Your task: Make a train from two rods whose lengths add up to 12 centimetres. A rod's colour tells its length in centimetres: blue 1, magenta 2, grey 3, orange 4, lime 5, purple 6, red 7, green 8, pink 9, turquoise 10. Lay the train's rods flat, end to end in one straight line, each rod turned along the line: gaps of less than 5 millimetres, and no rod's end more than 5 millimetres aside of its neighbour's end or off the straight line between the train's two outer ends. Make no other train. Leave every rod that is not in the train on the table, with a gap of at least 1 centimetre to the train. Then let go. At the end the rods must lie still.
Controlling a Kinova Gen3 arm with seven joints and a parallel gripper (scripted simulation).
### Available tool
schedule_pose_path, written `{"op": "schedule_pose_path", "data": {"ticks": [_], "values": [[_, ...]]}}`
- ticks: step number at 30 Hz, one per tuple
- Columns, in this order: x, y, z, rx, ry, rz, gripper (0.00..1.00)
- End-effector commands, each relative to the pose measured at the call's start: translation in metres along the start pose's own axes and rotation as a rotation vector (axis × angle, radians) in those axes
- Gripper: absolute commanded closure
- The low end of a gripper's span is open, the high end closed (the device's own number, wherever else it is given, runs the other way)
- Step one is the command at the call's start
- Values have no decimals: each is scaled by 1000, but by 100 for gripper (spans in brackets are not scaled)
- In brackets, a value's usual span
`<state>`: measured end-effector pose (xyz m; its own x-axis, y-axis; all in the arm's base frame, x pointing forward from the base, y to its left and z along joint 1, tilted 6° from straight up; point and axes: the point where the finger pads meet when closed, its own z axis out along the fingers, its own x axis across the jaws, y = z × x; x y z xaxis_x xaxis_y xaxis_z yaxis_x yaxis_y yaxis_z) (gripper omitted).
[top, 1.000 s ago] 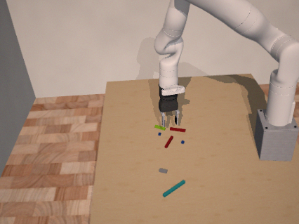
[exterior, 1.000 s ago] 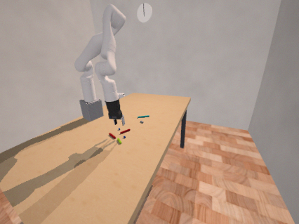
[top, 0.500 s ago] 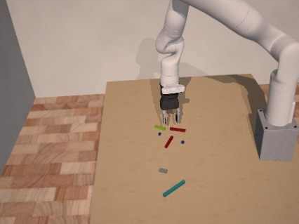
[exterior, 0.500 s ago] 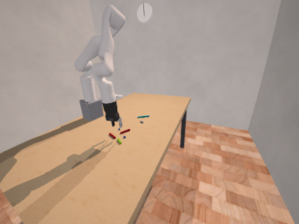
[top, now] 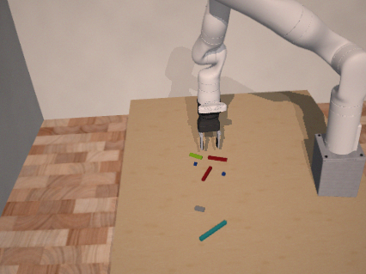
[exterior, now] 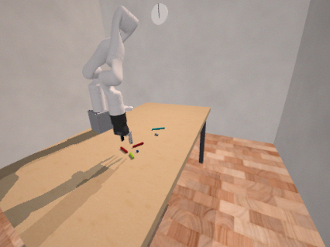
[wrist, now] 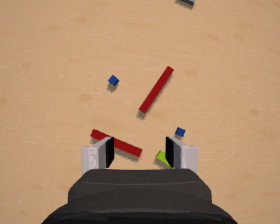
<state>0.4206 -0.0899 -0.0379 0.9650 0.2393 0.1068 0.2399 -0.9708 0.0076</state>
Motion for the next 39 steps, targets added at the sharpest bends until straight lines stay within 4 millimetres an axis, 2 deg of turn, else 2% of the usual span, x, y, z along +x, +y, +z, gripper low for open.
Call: {"op": "schedule_pose_path", "data": {"ticks": [1,2,14,39], "values": [[0,1,0,0,1,1,0],[-2,7,1,-6,-1,24,0],[-6,17,3,-14,-3,58,0],[-10,24,5,-20,-4,85,0]]}}
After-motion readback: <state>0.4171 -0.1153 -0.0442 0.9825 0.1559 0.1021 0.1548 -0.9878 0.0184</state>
